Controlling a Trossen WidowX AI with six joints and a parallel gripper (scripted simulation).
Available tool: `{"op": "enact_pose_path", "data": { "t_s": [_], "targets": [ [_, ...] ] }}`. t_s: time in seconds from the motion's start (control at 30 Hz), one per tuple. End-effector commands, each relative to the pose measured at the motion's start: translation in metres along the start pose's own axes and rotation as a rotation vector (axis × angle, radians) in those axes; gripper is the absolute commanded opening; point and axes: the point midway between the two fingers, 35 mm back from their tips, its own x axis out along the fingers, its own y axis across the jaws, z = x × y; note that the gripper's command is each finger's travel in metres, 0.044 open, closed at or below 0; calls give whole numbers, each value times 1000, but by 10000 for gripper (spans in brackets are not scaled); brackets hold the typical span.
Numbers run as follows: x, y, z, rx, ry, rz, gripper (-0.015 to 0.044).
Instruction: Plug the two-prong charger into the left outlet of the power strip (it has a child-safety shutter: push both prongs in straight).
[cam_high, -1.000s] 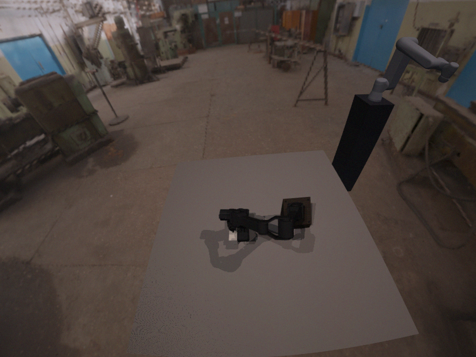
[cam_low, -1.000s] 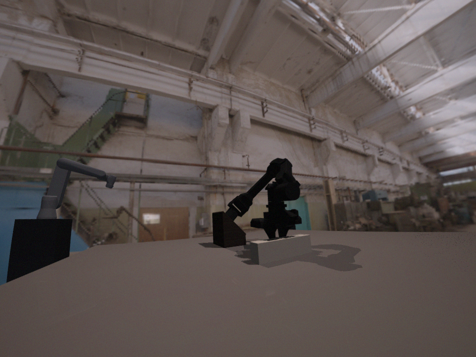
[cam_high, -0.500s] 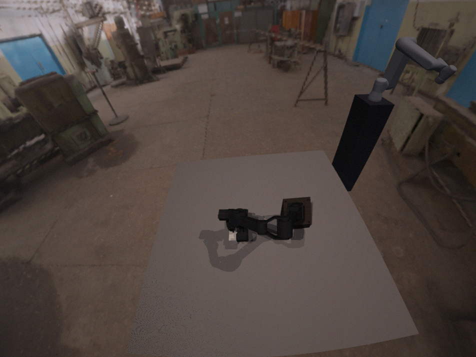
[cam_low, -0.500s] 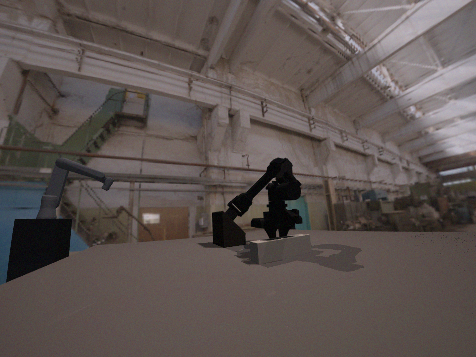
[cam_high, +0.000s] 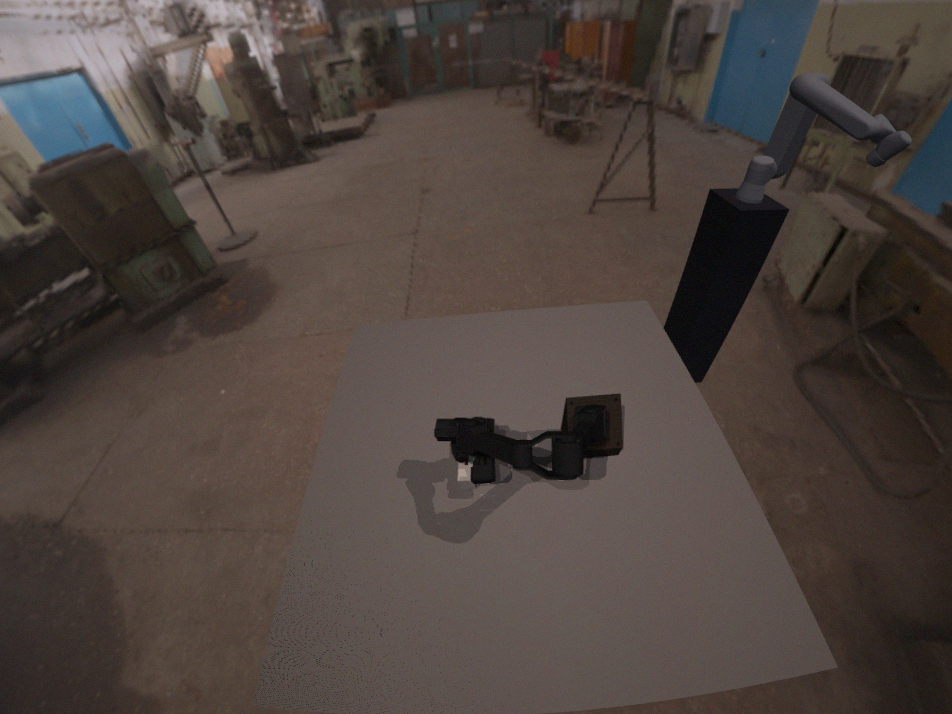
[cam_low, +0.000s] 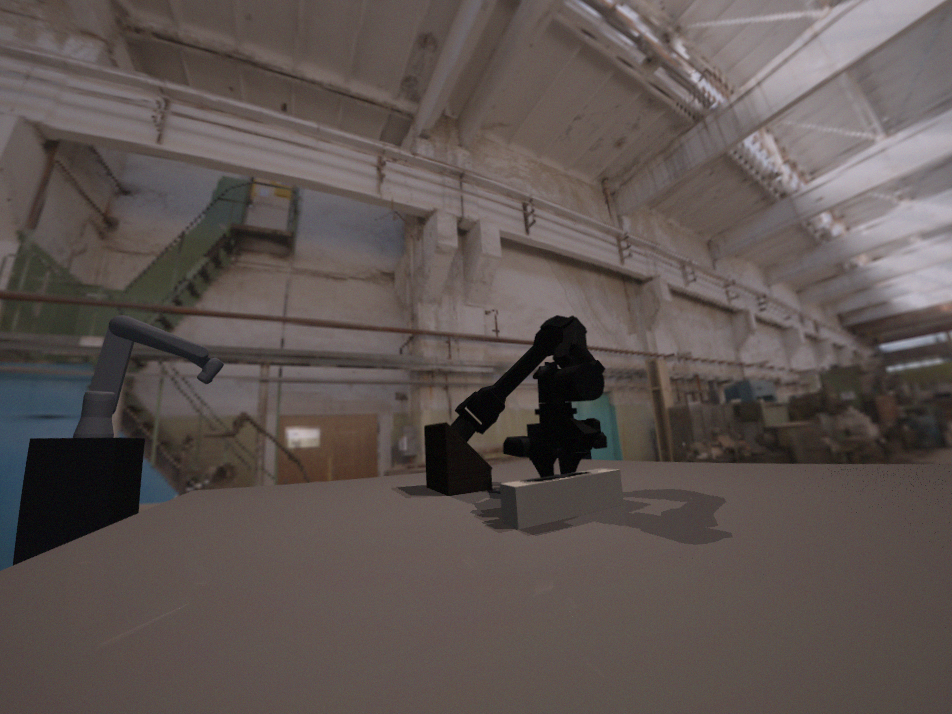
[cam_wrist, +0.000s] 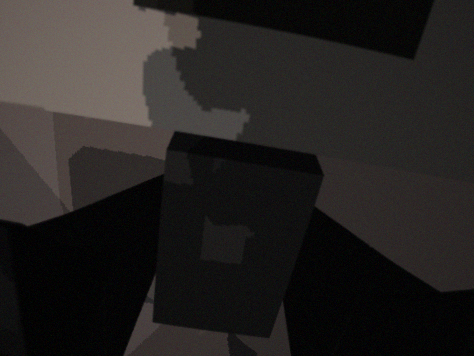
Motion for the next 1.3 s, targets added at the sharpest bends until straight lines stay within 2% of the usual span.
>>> {"op": "enact_pose_path", "data": {
  "t_s": [0.0, 1.27],
  "targets": [
    [-1, 1, 3, 2, -4, 3, 0],
    [-2, 1, 18, 2, -5, 3, 0]
  ]
}}
